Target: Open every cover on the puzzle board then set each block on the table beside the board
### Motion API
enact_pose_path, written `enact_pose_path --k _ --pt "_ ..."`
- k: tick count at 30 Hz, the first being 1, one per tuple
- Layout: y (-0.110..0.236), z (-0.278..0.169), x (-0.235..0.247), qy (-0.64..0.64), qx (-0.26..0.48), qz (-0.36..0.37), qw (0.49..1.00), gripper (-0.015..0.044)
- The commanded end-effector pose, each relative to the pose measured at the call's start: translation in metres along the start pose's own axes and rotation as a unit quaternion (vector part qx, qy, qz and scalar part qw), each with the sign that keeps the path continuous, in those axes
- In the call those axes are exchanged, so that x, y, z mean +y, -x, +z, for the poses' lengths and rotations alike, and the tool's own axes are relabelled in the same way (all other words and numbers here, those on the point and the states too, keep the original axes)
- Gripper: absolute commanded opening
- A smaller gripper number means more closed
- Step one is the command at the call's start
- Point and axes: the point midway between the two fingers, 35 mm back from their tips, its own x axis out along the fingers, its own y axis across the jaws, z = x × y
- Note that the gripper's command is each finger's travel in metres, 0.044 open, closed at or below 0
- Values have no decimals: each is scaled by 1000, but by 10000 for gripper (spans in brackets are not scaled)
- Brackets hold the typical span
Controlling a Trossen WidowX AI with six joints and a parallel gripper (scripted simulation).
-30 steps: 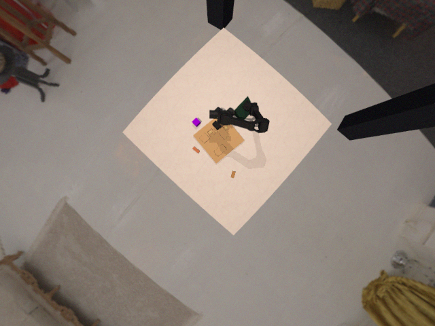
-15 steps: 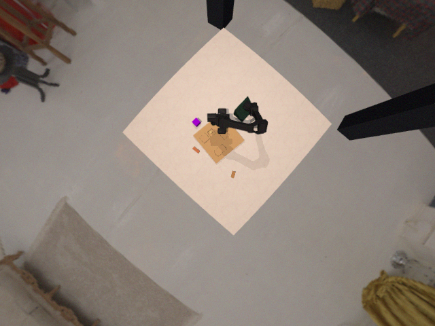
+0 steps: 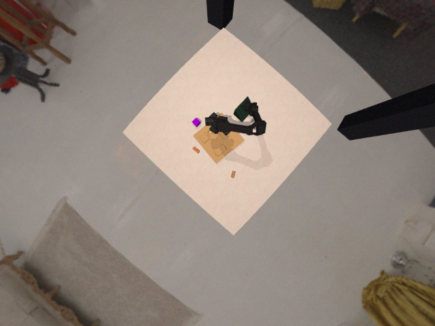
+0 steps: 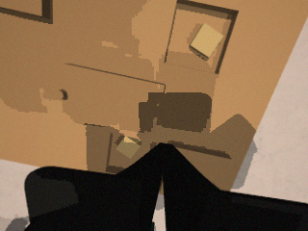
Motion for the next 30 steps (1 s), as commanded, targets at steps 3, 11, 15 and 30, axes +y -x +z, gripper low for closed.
enact_pose_path --k 3,11,15,30 --pt "3 34 14 485 -5 5 874 0" --pt "4 44 19 656 -7 4 754 0" --pt "4 45 19 673 -7 4 739 0" --pt "4 45 19 673 -7 4 739 0"
